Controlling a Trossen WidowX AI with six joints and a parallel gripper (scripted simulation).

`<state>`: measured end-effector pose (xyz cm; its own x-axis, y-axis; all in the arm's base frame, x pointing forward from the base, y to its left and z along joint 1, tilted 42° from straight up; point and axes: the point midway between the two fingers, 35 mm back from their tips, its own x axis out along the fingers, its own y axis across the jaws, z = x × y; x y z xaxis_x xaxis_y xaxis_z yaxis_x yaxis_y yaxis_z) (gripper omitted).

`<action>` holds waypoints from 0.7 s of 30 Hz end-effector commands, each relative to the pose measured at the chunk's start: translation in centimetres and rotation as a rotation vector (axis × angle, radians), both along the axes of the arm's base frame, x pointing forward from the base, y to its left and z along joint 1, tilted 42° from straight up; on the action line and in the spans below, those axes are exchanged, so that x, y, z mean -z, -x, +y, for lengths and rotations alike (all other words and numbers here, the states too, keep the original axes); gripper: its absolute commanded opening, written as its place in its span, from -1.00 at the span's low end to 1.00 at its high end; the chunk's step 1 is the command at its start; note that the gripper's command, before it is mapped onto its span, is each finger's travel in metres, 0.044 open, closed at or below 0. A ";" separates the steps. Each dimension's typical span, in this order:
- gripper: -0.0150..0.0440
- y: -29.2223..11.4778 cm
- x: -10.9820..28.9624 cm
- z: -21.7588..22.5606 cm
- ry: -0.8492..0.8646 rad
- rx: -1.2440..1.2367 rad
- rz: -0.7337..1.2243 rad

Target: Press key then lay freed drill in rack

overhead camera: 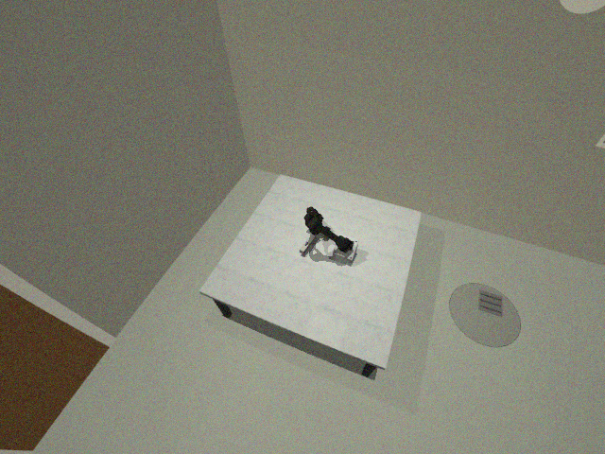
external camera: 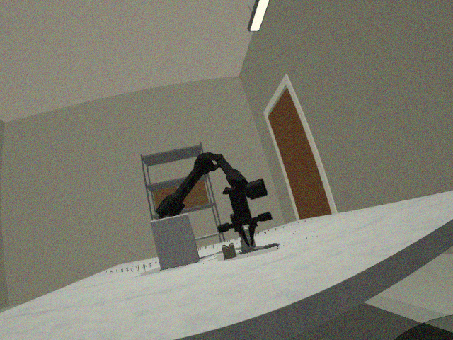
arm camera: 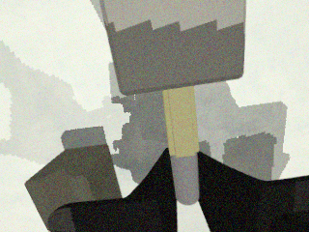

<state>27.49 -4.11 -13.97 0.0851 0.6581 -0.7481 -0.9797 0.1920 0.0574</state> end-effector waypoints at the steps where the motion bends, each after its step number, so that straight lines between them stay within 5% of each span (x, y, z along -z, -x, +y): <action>1: -0.49 0.0 0.5 -0.6 0.005 -0.005 -0.003; 9: -0.49 0.2 1.4 -1.5 0.006 -0.005 -0.003; 21: 0.58 0.2 1.0 -0.9 0.002 -0.002 -0.001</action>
